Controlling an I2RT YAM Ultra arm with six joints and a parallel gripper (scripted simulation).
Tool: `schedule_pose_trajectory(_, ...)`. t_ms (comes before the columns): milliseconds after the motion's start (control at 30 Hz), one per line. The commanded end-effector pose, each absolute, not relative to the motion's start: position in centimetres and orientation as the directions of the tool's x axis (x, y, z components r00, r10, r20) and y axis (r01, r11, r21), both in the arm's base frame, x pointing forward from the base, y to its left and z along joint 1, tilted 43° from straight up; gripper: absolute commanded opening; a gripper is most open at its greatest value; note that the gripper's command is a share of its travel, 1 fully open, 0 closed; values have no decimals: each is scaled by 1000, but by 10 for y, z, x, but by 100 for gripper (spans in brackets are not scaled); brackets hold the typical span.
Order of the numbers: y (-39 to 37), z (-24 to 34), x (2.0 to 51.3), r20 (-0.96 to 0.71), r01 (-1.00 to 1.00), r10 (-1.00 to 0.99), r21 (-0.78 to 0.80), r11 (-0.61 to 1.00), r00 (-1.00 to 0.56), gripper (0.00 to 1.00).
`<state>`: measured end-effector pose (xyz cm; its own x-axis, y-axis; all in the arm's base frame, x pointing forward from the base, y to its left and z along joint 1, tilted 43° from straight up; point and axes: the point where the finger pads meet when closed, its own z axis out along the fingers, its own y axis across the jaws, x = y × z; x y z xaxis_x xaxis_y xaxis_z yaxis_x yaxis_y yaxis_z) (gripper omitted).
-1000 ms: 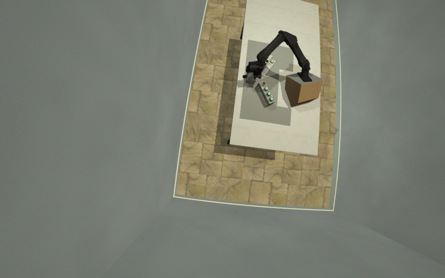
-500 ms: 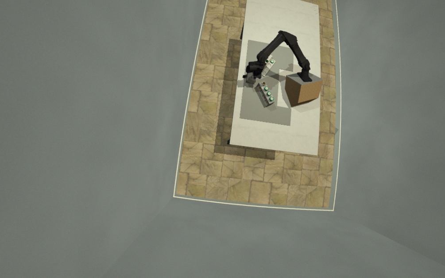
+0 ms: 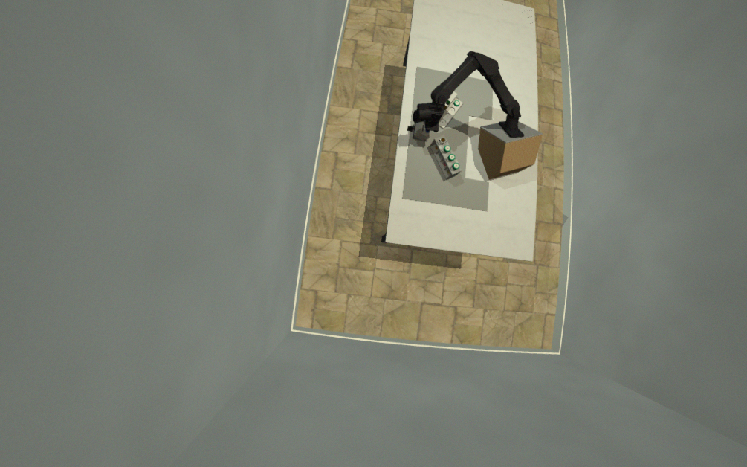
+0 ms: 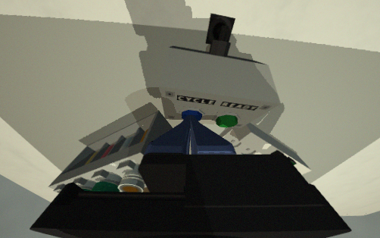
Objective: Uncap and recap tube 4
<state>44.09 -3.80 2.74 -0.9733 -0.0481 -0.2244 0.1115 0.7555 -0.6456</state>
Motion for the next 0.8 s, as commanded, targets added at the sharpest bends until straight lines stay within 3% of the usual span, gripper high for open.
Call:
schedule_pose_trajectory(0,-34,29,444,-235,110,-59,-642,758,-970,0)
schedule_pose_trajectory(767,-37,16,438,-208,90,-62,-648,756,-976,0)
